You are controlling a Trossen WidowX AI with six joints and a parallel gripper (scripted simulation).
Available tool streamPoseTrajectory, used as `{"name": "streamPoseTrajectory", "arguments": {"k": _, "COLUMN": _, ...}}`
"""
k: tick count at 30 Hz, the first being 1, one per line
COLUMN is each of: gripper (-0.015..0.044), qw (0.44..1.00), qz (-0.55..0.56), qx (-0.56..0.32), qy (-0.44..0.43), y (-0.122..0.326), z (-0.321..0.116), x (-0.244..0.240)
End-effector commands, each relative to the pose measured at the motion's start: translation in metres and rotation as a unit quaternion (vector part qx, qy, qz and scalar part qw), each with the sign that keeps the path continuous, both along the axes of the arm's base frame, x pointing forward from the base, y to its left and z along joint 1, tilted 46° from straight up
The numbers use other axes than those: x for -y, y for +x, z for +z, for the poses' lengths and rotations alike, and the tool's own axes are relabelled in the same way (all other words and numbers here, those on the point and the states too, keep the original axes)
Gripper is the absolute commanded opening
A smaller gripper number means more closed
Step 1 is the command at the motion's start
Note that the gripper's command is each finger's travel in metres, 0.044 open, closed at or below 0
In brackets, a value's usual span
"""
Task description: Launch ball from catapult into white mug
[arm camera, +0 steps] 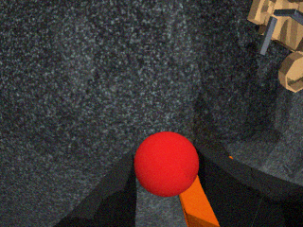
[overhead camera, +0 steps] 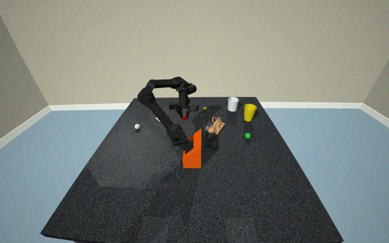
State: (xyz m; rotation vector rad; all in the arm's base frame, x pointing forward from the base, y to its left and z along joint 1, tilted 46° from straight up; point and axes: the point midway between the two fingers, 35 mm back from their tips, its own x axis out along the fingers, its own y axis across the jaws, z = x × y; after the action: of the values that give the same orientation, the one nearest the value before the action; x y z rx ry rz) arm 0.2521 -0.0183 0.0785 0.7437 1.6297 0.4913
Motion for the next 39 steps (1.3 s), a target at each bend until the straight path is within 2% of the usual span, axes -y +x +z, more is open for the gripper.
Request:
{"name": "streamPoseTrajectory", "arguments": {"k": 1, "gripper": 0.0000, "qw": 1.000, "qz": -0.004, "qx": -0.015, "qy": -0.001, "y": 0.005, "z": -0.010, "x": 0.012}}
{"name": "streamPoseTrajectory", "arguments": {"k": 20, "gripper": 0.0000, "qw": 0.995, "qz": -0.022, "qx": -0.099, "qy": 0.016, "y": 0.010, "z": -0.074, "x": 0.058}}
{"name": "streamPoseTrajectory", "arguments": {"k": 39, "gripper": 0.0000, "qw": 0.983, "qz": -0.034, "qx": -0.175, "qy": 0.047, "y": -0.008, "z": -0.147, "x": 0.097}}
